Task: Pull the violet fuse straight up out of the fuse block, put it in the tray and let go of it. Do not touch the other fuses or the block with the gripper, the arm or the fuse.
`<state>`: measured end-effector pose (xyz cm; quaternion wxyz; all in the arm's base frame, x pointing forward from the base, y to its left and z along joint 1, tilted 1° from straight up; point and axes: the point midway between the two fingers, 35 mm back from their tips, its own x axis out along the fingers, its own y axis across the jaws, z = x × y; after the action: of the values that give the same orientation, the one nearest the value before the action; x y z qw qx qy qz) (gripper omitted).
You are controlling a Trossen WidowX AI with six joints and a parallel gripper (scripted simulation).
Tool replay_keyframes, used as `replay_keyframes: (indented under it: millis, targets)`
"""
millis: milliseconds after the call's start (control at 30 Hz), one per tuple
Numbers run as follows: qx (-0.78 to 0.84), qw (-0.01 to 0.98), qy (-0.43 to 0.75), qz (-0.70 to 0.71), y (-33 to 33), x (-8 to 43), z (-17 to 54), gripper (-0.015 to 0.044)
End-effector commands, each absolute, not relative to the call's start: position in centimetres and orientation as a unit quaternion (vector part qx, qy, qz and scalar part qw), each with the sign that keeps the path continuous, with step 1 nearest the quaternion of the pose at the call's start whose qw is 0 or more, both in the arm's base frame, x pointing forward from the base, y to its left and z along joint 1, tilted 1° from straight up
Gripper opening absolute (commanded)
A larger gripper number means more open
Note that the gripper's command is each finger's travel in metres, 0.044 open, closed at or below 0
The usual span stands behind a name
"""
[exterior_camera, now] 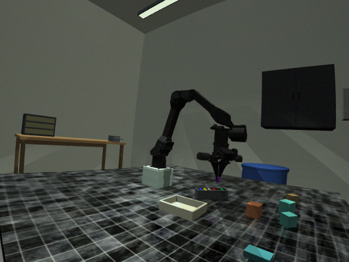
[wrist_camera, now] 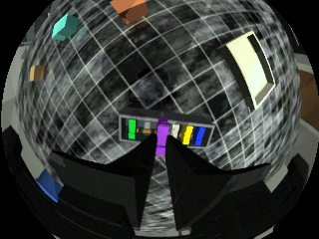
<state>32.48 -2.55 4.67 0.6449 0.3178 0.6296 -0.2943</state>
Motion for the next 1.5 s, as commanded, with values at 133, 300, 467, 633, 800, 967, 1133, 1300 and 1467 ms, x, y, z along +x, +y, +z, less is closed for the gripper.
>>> replay_keyframes:
  millis: [133, 300, 467, 633, 800, 967, 1133, 1300, 1467]
  targets:
    - [0.316, 0.644, 0.630, -0.297, -7.3, 32.3, 4.6, 0.0000]
    - [0.315, 0.645, 0.630, -0.298, -10.1, 31.9, 4.5, 0.0000]
    - [0.314, 0.645, 0.629, -0.299, -12.9, 31.1, 4.5, 0.0000]
    - [0.314, 0.645, 0.629, -0.299, -15.7, 30.2, 4.4, 0.0000]
    - [0.313, 0.645, 0.629, -0.300, -18.4, 28.9, 4.3, 0.0000]
    - [0.313, 0.645, 0.630, -0.301, -20.9, 27.5, 4.3, 0.0000]
    - [0.312, 0.645, 0.630, -0.301, -22.2, 26.7, 4.2, 0.0000]
    - [0.312, 0.645, 0.630, -0.301, -22.2, 26.7, 4.0, 0.0000]
    - [0.312, 0.645, 0.630, -0.301, -22.2, 26.7, 3.2, 0.0000]
